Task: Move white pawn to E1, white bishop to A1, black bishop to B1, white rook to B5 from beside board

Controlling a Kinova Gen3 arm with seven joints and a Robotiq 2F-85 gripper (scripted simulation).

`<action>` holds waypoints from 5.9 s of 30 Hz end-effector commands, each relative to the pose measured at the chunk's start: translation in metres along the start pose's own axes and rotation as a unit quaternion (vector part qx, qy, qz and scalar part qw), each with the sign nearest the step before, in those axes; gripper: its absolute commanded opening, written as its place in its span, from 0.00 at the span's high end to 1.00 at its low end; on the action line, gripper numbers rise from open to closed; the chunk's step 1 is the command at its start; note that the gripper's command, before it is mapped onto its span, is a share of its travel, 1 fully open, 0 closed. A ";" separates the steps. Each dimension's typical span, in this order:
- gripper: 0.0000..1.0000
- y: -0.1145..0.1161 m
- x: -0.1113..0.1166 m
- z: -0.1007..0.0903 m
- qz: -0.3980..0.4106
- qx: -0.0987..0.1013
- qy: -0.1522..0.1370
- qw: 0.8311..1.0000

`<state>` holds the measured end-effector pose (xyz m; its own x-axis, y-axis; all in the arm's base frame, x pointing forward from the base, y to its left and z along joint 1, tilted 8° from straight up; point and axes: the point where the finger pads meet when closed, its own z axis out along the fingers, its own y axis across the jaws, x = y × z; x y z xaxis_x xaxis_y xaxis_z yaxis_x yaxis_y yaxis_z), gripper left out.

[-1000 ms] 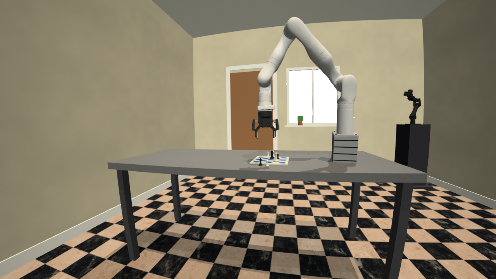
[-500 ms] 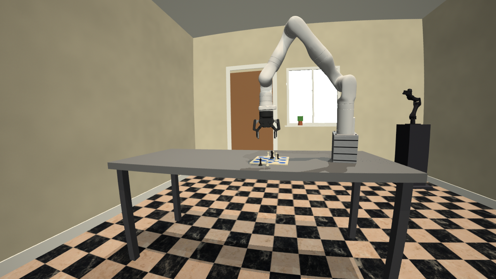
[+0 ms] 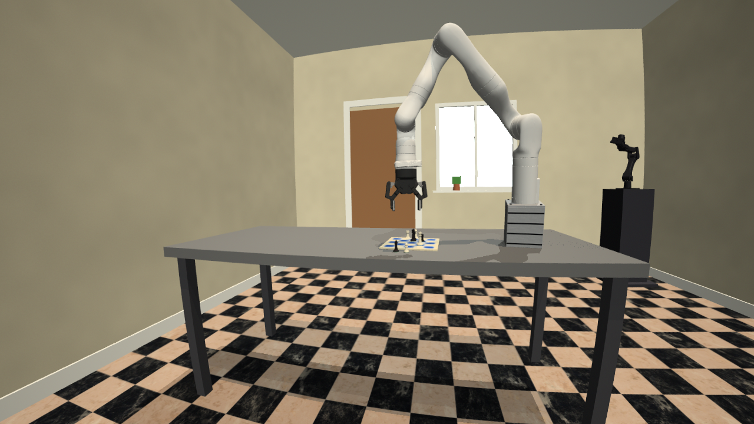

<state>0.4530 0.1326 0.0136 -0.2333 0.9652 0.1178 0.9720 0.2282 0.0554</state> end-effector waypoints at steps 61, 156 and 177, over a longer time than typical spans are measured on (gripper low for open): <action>0.00 -0.006 0.002 0.035 0.539 0.008 -0.002 0.843; 0.66 0.001 0.002 0.074 0.706 -0.001 0.001 0.708; 0.66 0.001 0.002 0.094 0.706 -0.001 0.001 0.708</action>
<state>0.4561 0.1476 -0.0783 0.9710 0.2319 0.0580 0.2373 -0.9643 -0.1178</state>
